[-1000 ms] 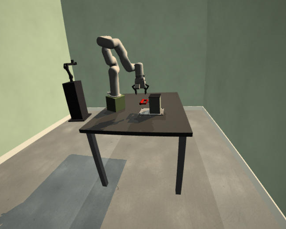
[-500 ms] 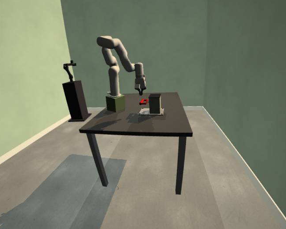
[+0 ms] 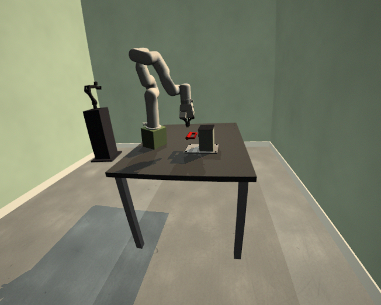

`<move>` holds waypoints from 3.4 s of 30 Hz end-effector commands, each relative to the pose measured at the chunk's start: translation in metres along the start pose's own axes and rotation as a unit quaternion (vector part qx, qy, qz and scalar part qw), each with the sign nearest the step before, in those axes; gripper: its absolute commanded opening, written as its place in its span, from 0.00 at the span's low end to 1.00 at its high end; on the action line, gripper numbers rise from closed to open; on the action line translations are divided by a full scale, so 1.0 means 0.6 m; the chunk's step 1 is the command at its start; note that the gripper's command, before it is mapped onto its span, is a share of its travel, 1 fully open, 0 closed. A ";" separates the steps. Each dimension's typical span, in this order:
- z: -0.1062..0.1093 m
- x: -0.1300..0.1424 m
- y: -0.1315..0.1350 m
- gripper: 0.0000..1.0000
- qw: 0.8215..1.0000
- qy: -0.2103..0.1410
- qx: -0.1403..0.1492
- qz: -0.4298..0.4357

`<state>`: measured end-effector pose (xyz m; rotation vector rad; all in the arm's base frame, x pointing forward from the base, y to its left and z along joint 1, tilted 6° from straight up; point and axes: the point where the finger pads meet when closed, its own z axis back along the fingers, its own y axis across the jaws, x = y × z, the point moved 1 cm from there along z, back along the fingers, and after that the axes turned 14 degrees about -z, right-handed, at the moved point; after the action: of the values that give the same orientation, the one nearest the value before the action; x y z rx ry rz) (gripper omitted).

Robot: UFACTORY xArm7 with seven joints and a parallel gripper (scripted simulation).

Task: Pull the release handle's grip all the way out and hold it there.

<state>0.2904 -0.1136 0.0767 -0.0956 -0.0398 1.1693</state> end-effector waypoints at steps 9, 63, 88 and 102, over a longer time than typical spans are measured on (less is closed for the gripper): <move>0.001 0.000 -0.002 0.00 1.000 0.000 -0.002 0.000; -0.002 0.000 -0.002 0.53 1.000 0.000 -0.002 0.000; -0.045 0.000 -0.003 0.53 1.000 0.000 -0.001 0.000; -0.069 0.000 -0.003 0.53 1.000 0.000 -0.001 0.000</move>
<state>0.2935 -0.1159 0.0386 -0.0968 -0.0387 1.1691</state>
